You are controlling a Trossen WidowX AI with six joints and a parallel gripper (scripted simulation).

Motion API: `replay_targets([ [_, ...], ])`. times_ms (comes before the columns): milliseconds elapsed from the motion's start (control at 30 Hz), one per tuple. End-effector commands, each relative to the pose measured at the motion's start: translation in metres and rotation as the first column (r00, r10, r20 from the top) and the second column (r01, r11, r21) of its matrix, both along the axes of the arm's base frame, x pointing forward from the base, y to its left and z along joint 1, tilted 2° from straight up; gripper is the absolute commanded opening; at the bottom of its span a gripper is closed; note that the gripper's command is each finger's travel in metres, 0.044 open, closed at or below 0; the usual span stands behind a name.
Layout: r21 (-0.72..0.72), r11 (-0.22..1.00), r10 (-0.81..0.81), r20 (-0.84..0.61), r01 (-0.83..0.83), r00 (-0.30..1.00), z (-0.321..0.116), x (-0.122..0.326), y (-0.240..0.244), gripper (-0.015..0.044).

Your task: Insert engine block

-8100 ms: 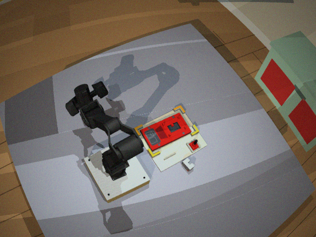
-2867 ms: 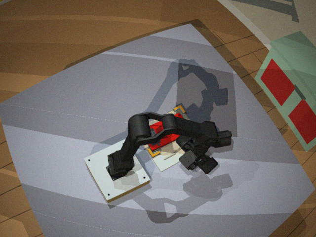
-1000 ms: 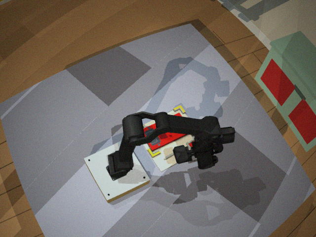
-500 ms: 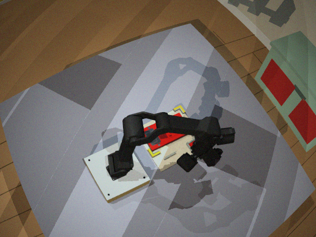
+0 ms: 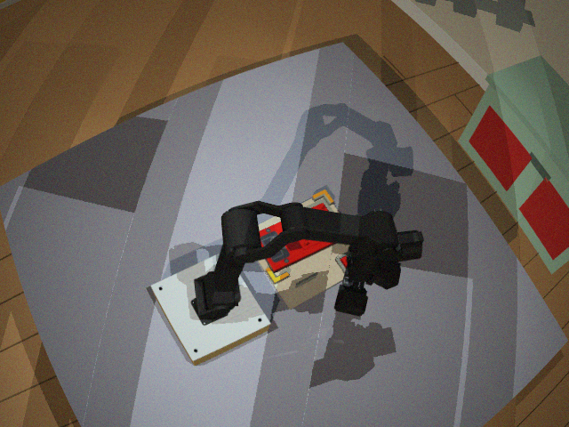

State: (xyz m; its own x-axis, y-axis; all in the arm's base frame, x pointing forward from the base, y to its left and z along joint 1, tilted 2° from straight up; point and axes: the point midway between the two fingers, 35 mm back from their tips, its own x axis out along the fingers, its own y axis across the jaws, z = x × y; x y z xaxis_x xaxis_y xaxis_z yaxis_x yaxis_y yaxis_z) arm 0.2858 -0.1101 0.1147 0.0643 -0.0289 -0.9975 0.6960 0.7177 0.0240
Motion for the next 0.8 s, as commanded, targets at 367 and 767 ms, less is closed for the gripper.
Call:
replay_targets([
  [367,-0.030,0.870,0.491,-0.025,-0.491,0.871,-0.0026,0.0002,-0.0016,0.0000],
  [767,-0.039,0.667,0.742,-0.046,-0.744,0.669,-0.0052,0.0004,-0.0019,0.0000],
])
